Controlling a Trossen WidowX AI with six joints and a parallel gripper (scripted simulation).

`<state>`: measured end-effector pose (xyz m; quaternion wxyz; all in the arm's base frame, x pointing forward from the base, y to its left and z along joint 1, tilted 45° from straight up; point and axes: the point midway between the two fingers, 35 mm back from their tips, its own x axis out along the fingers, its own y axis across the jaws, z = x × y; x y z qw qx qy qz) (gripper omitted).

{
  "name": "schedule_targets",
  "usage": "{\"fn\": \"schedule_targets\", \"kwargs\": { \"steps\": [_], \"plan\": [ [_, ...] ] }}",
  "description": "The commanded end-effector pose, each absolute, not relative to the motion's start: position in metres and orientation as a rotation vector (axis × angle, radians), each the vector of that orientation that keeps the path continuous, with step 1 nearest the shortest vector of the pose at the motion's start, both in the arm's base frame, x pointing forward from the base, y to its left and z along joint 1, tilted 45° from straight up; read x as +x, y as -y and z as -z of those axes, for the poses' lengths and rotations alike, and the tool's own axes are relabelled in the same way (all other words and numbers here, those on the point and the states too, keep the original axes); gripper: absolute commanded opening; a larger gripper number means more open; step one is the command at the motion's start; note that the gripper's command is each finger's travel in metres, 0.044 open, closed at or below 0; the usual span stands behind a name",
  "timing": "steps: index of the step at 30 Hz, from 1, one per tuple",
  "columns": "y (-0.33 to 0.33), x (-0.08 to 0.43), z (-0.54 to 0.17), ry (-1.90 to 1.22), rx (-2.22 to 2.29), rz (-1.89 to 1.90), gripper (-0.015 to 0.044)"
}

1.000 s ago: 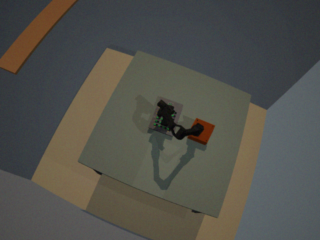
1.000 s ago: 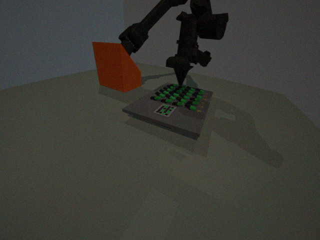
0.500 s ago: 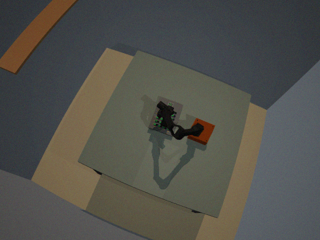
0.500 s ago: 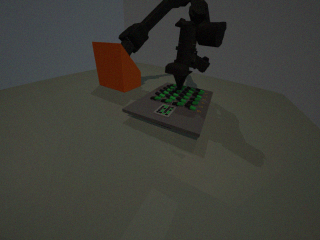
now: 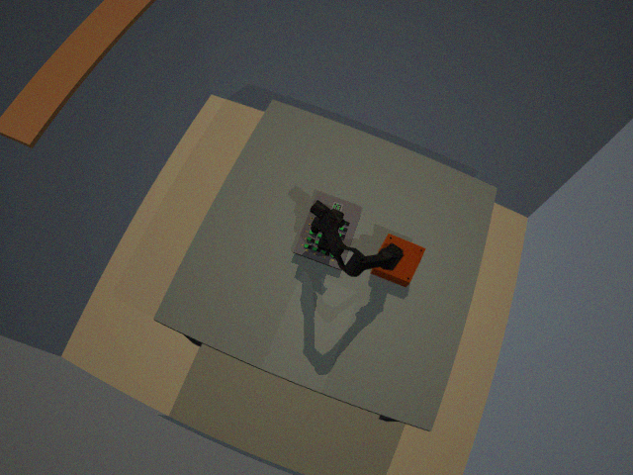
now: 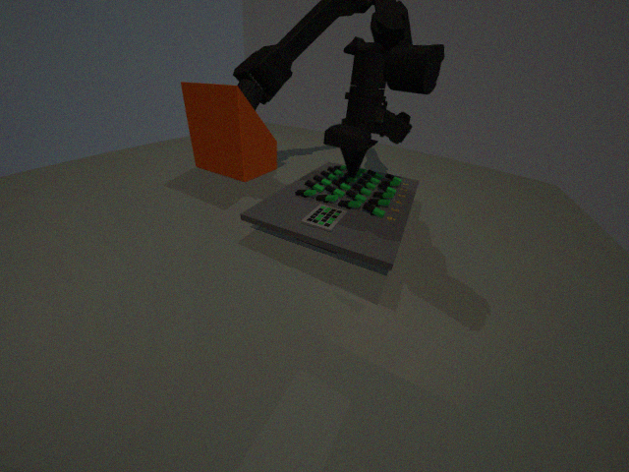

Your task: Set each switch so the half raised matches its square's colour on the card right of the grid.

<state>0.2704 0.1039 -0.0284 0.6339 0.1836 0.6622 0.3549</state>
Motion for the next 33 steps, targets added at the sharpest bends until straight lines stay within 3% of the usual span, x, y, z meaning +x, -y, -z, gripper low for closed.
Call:
{"fn": "schedule_targets", "kwargs": {
  "steps": [1,33],
  "plan": [
    [-0.1044,0.2706,0.0284,-1.514,0.426,-0.81,0.0],
    [-0.1072,0.2702,0.0312,-1.514,0.426,-0.81,0.0]
  ]
}}
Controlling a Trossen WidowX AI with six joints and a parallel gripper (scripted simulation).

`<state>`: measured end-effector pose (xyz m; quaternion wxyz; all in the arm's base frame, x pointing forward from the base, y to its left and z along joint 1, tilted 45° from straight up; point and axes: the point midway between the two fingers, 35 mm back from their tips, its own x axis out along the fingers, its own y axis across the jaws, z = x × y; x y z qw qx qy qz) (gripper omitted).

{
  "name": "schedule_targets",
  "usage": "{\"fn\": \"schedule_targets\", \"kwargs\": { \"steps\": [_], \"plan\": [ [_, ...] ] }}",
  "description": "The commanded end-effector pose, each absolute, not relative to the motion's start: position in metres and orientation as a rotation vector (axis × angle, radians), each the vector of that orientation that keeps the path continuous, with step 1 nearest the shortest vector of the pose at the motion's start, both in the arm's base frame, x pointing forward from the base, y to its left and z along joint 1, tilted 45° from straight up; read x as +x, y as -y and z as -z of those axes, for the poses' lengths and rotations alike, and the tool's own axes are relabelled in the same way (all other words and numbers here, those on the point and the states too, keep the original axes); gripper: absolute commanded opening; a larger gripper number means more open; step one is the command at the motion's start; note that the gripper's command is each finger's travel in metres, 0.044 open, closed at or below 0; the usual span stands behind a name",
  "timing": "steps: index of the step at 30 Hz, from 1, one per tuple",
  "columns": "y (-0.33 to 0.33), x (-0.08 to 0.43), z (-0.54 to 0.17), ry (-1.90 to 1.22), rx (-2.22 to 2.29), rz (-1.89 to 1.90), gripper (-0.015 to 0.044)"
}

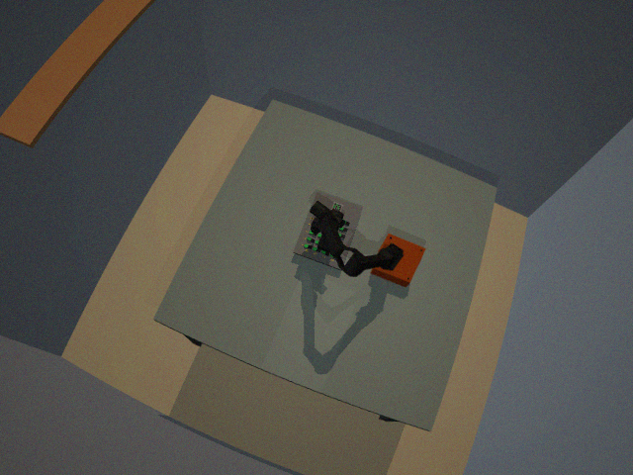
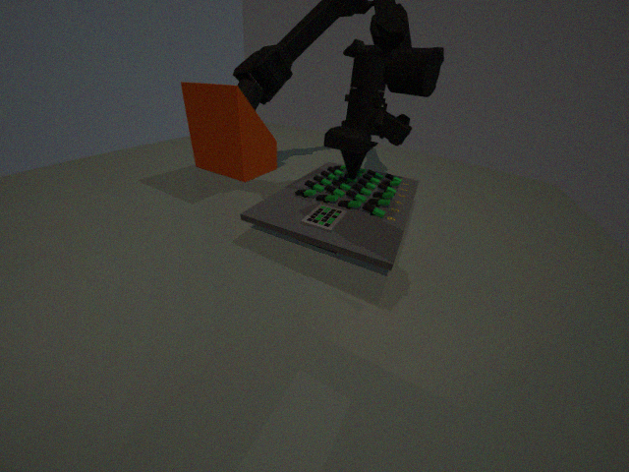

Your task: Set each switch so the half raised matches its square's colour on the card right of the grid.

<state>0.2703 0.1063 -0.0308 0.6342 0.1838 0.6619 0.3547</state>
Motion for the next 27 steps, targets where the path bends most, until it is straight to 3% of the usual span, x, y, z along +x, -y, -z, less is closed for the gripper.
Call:
{"fn": "schedule_targets", "kwargs": {
  "steps": [1,15,21,27],
  "plan": [
    [-0.107,0.27,0.031,-1.514,0.426,-0.81,0.0],
    [-0.109,0.27,0.033,-1.514,0.426,-0.811,0.0],
    [-0.064,0.276,-0.011,-1.491,0.432,-0.8,0.0],
    [-0.06,0.275,-0.011,-1.49,0.432,-0.799,0.0]
  ]
}}
